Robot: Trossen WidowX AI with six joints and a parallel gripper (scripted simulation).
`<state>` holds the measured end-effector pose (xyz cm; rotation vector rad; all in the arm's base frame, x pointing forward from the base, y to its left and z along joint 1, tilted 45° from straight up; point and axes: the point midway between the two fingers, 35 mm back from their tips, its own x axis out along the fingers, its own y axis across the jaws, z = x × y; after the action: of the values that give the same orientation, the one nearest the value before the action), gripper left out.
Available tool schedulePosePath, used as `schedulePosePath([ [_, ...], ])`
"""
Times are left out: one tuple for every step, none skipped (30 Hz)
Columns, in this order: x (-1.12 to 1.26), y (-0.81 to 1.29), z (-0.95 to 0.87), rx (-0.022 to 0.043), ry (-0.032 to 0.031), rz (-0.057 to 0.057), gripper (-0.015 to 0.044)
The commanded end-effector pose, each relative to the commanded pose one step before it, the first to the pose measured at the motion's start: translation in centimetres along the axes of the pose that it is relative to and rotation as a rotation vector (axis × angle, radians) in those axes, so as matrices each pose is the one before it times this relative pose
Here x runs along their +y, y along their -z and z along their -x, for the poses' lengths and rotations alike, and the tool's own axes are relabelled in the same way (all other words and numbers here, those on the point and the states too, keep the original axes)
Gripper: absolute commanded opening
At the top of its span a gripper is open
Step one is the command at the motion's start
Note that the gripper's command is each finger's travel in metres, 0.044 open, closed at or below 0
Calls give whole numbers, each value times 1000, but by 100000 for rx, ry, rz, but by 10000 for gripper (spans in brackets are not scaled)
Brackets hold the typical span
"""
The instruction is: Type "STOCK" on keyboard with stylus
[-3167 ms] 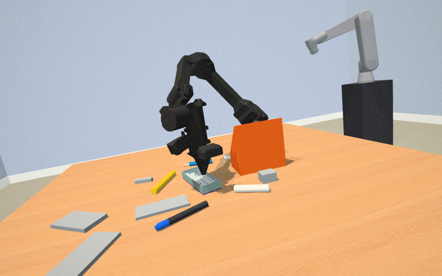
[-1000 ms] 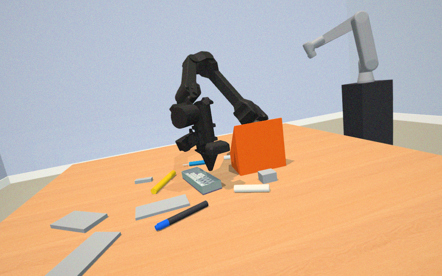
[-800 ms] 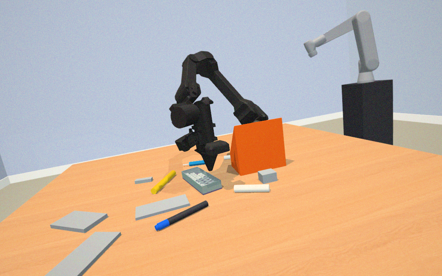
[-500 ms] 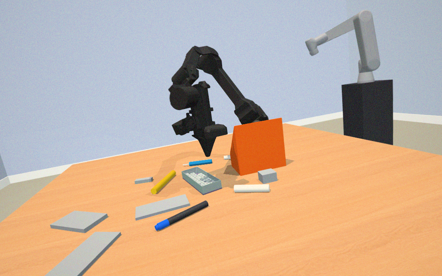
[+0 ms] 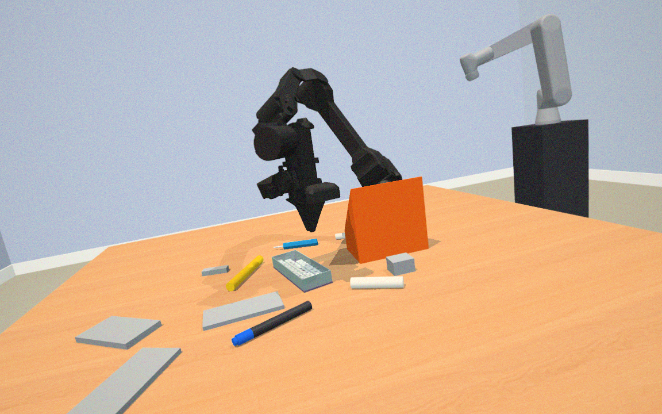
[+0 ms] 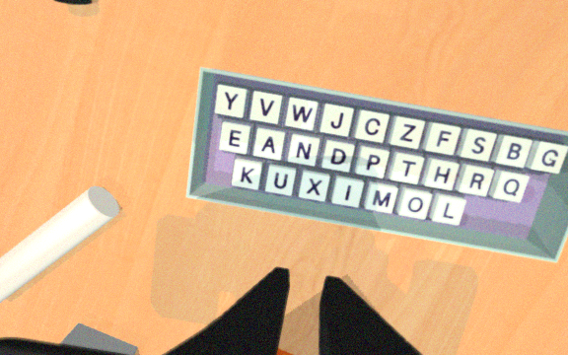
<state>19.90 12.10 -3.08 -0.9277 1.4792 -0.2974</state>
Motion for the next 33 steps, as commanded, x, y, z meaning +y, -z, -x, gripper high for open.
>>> schedulePosePath([
  [3, 0, 0, 4, -15, -6, 0],
  [0, 0, 0, 0, 0, 0, 0],
  [0, 0, 0, 0, 0, 0, 0],
  [0, 0, 0, 0, 0, 0, 0],
  [0, 0, 0, 0, 0, 0, 0],
  [0, 0, 0, 0, 0, 0, 0],
  [0, 0, 0, 0, 0, 0, 0],
  [0, 0, 0, 0, 0, 0, 0],
  [0, 0, 0, 0, 0, 0, 0],
  [0, 0, 1, -6, 7, 5, 0],
  [0, 0, 0, 0, 0, 0, 0],
  [1, 0, 0, -2, 0, 1, 26],
  [0, 0, 0, 0, 0, 0, 53],
  [-140, -45, 3, -370, -363, -198, 79],
  [-431, -130, 6, -1124, -1018, -597, 105],
  [-726, -202, 6, -1908, -1577, -1045, 131],
  [-903, -224, 3, -2394, -1726, -1360, 150],
  [-917, -198, -1, -2446, -1494, -1442, 150],
  [-928, -171, -5, -2486, -1258, -1516, 150],
  [-939, -144, -8, -2517, -1021, -1584, 150],
  [-948, -117, -11, -2537, -782, -1646, 150],
  [-978, -157, -56, -2630, -708, -1810, 150],
  [-1002, -129, -56, -2669, -432, -1880, 150],
  [-1015, -98, -54, -2670, -149, -1925, 150],
  [-1027, -67, -53, -2659, 133, -1961, 150],
  [-1037, -36, -51, -2635, 413, -1990, 150],
  [-1046, -4, -49, -2599, 690, -2011, 150],
  [-1053, 27, -47, -2551, 963, -2024, 150],
  [-1059, 59, -44, -2492, 1231, -2029, 150],
  [-1062, 90, -42, -2421, 1492, -2026, 150],
  [-1066, 121, -40, -2342, 1750, -2019, 150],
  [-1067, 152, -37, -2253, 1999, -2004, 150],
  [-1066, 183, -35, -2154, 2241, -1982, 150],
])
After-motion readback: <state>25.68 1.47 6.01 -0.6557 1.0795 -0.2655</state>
